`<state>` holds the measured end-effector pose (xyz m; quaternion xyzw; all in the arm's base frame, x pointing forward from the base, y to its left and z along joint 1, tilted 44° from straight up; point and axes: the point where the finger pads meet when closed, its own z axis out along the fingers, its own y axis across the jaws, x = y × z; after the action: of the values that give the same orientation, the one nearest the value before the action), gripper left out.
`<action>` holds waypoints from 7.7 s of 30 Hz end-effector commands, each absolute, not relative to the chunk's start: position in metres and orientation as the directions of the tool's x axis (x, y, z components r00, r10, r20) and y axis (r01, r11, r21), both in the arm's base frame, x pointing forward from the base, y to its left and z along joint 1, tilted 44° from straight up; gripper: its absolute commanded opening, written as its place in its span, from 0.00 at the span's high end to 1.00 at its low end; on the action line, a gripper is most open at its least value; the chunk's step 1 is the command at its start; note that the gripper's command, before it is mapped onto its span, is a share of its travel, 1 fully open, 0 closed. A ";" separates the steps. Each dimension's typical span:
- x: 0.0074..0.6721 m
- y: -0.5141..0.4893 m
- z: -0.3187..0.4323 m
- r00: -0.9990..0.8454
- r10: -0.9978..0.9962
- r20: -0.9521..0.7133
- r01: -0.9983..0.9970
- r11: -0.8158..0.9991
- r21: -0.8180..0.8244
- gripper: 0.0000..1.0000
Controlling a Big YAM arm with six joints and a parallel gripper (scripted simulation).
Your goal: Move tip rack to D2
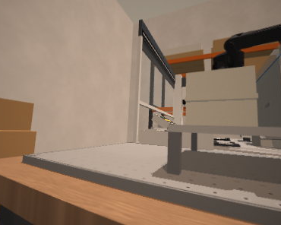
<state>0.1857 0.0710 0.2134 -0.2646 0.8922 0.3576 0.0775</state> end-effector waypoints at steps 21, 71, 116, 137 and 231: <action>0.156 0.089 0.234 -0.789 -0.494 -0.365 -0.606 0.529 0.594 0.00; 0.133 0.116 0.263 -0.624 -0.593 -0.508 -0.779 0.420 0.467 0.00; 0.133 0.116 0.263 -0.624 -0.593 -0.508 -0.779 0.420 0.467 0.00; 0.174 0.116 0.271 -0.606 -0.618 -0.501 -0.795 0.468 0.386 0.00; -0.079 0.293 0.495 0.097 -0.675 -0.732 -0.988 -0.151 0.009 0.00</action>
<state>-0.0720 0.2953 0.4674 -0.7071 0.5959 0.2821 0.2554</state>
